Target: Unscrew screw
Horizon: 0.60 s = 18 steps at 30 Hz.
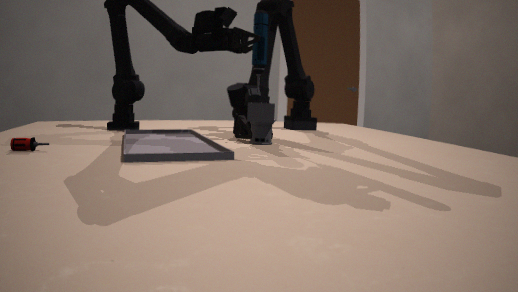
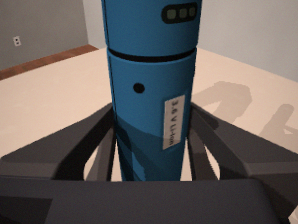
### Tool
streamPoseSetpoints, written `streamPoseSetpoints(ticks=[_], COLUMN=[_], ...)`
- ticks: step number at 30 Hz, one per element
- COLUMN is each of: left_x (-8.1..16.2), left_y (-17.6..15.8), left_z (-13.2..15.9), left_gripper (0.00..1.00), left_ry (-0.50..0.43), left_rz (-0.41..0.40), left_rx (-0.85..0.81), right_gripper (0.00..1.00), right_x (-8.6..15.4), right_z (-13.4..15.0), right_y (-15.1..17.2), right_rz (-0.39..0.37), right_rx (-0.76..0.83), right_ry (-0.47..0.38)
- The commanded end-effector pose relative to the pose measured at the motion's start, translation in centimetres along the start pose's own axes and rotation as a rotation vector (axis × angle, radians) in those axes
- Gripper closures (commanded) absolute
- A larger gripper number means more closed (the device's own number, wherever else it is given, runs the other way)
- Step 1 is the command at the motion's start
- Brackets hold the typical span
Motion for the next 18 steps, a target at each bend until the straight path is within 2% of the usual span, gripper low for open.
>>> streamPoseSetpoints(ticks=[1, 11, 18], left_x=[0.38, 0.38, 0.38], left_y=[-0.12, -0.12, -0.12], left_z=[1.06, 1.06, 1.06], left_gripper=[0.41, 0.41, 0.41], left_ry=[0.002, 0.002, 0.002], left_rz=[0.010, 0.010, 0.010], left_rx=[-0.012, -0.012, -0.012], right_gripper=[0.58, 0.58, 0.58], right_x=[-0.32, 0.00, -0.22], right_z=[-2.15, -1.29, -1.94], right_y=[-0.29, -0.18, -0.21], right_rz=[0.009, 0.007, 0.007], right_rx=[0.011, 0.011, 0.011], right_ry=[-0.076, -0.058, -0.072])
Point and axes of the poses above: on each arm, the point where the finger pads meet when closed, its own x axis back along the fingers, its own y axis across the jaws, z = x × y, the point moved 8 cm from there along x, back along the fingers, and after that the axes turned 3 degrees about x, right-handed, at the moved point
